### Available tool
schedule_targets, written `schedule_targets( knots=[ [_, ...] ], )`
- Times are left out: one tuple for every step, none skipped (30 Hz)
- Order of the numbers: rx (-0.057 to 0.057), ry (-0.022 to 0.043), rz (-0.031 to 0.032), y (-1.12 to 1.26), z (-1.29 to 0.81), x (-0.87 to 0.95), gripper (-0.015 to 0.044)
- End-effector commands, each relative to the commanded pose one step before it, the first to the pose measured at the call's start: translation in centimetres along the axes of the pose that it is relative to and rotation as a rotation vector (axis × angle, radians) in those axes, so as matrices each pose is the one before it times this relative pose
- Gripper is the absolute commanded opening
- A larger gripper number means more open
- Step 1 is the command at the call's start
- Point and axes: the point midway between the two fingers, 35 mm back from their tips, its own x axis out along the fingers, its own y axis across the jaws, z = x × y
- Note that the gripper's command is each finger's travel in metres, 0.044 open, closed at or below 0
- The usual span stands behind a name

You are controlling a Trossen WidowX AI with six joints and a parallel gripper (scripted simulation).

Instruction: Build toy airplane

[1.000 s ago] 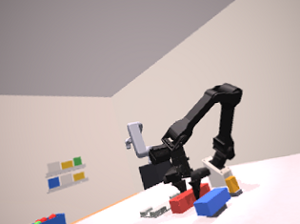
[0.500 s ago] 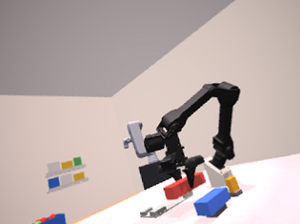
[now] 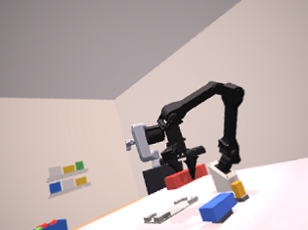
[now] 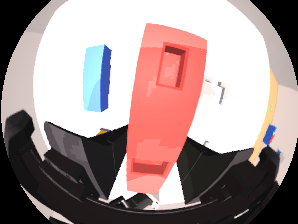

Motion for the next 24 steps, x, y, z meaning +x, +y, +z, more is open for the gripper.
schedule_targets(
  knots=[
    [-0.0044,-0.00564,-0.00283,0.025,-0.087,-1.373,0.0],
    [-0.0002,0.00024,0.00073,0.025,-0.061,-0.317,0.0],
    [-0.0002,0.00024,0.00078,0.027,-0.064,-0.317,0.0],
    [-0.0002,0.00024,0.00083,0.03,-0.068,-0.317,0.0],
    [-0.0002,0.0002,0.00072,0.026,-0.058,-0.259,0.0],
    [-0.0001,0.00012,0.00045,0.016,-0.036,-0.155,0.0],
    [0.0,0.00004,0.00015,0.006,-0.012,-0.052,0.0],
    [-0.0004,0.00013,-0.00026,-0.042,0.004,0.015,0.0],
    [-0.0011,0.00041,-0.00077,-0.126,0.012,0.044,0.0],
    [-0.0018,0.00068,-0.00128,-0.21,0.019,0.074,0.0],
    [-0.0022,0.00084,-0.00155,-0.255,0.02,0.091,0.0],
    [-0.0022,0.00085,-0.00154,-0.255,0.018,0.093,0.0],
    [-0.0022,0.00086,-0.00153,-0.255,0.016,0.094,0.0],
    [-0.0022,0.00087,-0.00152,-0.254,0.013,0.095,0.0],
    [-0.0022,0.00088,-0.00151,-0.254,0.011,0.096,0.0],
    [-0.0021,0.00081,-0.00138,-0.255,0.011,0.098,0.0],
    [-0.0015,0.00058,-0.00106,-0.257,0.012,0.1,0.0],
    [0.0002,-0.00024,0.00001,-0.292,0.026,0.113,0.0],
    [0.0002,-0.00025,0.00002,-0.305,0.024,0.12,0.0],
    [0.0002,-0.00024,0.00003,-0.305,0.021,0.121,0.0],
    [0.0002,-0.00024,0.00004,-0.304,0.018,0.123,0.0],
    [0.0002,-0.00024,0.00005,-0.304,0.016,0.124,0.0],
    [0.0002,-0.00024,0.00005,-0.303,0.013,0.126,0.0],
    [0.0002,-0.00024,0.00006,-0.303,0.01,0.127,0.0]
  ],
)
